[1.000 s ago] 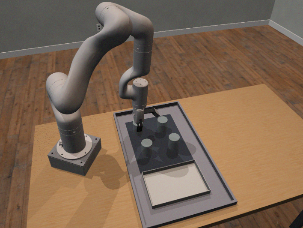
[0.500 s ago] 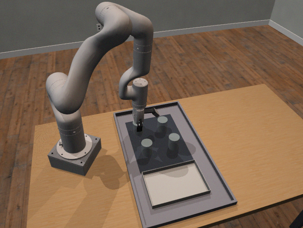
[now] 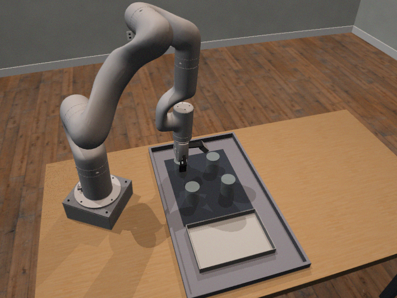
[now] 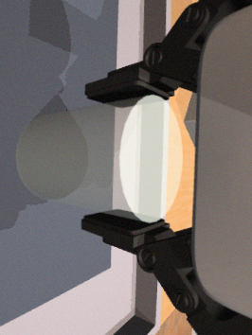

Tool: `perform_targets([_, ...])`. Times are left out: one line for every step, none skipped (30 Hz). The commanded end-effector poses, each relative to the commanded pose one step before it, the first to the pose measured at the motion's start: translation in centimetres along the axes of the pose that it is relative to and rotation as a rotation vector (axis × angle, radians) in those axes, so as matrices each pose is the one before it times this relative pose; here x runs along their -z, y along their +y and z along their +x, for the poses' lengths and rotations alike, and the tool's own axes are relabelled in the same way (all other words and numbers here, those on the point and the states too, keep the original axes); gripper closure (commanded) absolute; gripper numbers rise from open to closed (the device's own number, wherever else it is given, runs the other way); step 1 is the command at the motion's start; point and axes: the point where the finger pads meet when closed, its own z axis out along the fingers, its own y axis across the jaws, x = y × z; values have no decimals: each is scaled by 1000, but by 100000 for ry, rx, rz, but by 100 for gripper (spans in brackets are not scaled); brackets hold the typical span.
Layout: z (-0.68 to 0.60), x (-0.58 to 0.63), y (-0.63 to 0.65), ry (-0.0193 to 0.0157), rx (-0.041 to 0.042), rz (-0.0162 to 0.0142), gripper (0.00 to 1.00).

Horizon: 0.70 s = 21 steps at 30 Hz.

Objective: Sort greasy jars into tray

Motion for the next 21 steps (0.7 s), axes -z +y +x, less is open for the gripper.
perform_targets([24, -4, -8, 8142, -117, 307, 24])
perform_targets([0, 0, 0, 0, 0, 0, 27])
perform_targets([0, 0, 0, 0, 0, 0, 27])
perform_targets([0, 0, 0, 0, 0, 0, 27])
perform_targets([0, 0, 0, 0, 0, 0, 27])
perform_targets([0, 0, 0, 0, 0, 0, 27])
perform_targets([0, 0, 0, 0, 0, 0, 27])
perform_targets([0, 0, 0, 0, 0, 0, 27])
perform_targets([0, 0, 0, 0, 0, 0, 27])
perform_targets([0, 0, 0, 0, 0, 0, 27])
perform_targets([0, 0, 0, 0, 0, 0, 27])
perform_targets([0, 0, 0, 0, 0, 0, 27])
perform_targets([0, 0, 0, 0, 0, 0, 27])
perform_targets([0, 0, 0, 0, 0, 0, 27])
perform_targets([0, 0, 0, 0, 0, 0, 27])
perform_targets([0, 0, 0, 0, 0, 0, 27])
perform_targets([0, 0, 0, 0, 0, 0, 27])
perform_targets([0, 0, 0, 0, 0, 0, 27])
perform_targets([0, 0, 0, 0, 0, 0, 30])
perform_targets([0, 0, 0, 0, 0, 0, 30])
perform_targets([0, 0, 0, 0, 0, 0, 30])
